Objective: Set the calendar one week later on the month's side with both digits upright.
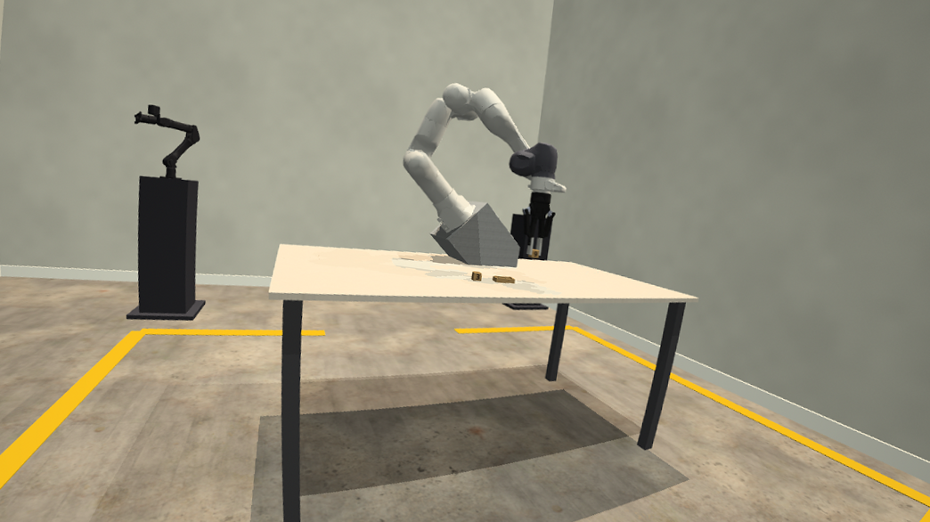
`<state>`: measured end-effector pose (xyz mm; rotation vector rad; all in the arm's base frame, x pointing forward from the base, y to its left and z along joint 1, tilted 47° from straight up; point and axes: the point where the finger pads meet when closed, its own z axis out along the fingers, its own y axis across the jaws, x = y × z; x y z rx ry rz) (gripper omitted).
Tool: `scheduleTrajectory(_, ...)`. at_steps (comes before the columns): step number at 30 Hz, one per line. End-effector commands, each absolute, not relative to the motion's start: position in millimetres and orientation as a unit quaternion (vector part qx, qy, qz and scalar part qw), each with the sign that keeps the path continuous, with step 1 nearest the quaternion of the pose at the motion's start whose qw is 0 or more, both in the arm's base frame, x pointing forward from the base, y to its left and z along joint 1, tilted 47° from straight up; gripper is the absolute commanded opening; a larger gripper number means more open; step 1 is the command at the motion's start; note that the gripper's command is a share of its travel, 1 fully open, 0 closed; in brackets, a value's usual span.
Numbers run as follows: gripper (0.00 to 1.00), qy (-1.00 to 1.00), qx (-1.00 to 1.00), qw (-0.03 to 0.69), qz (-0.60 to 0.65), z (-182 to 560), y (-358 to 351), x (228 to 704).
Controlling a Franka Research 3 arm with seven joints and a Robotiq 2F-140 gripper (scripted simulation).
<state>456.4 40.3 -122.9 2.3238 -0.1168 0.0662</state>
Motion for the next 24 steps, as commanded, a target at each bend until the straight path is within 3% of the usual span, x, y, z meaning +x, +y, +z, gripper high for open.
scheduleTrajectory(1,0.16,-0.059,0.916,0.397,0.026,-122.6,38.9,455.3)
scheduleTrajectory(24,0.16,-0.059,0.916,0.397,0.026,-163.4,-4.3,455.7)
